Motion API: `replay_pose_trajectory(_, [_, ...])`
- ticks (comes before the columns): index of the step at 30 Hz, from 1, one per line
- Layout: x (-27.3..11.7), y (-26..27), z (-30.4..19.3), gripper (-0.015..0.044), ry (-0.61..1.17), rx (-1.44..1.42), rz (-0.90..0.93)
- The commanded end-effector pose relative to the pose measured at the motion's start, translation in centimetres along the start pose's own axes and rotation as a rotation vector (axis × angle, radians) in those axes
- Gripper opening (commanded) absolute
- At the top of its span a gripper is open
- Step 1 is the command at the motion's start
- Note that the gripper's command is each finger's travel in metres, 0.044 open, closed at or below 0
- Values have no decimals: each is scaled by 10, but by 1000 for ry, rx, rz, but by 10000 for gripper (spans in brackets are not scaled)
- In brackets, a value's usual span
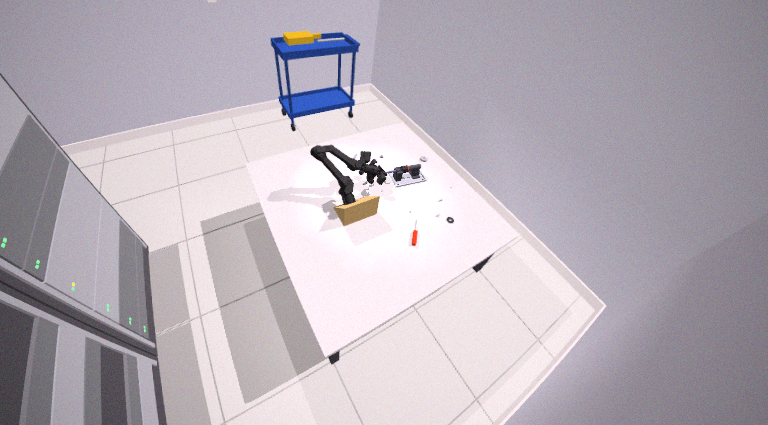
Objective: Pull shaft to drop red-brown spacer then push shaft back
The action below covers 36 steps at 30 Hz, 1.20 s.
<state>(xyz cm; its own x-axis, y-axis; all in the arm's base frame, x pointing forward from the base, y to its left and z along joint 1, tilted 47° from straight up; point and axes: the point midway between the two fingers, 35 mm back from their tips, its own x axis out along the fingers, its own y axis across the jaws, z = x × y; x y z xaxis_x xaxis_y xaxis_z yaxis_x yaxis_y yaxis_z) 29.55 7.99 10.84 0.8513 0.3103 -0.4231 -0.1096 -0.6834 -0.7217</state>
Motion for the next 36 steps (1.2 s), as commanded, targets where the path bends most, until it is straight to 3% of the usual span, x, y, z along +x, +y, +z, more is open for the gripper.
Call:
replay_pose_trajectory(1, [-1,0,0,0,0,3,-2])
replay_pose_trajectory(36, [-3,0,2,0,0,3,-2])
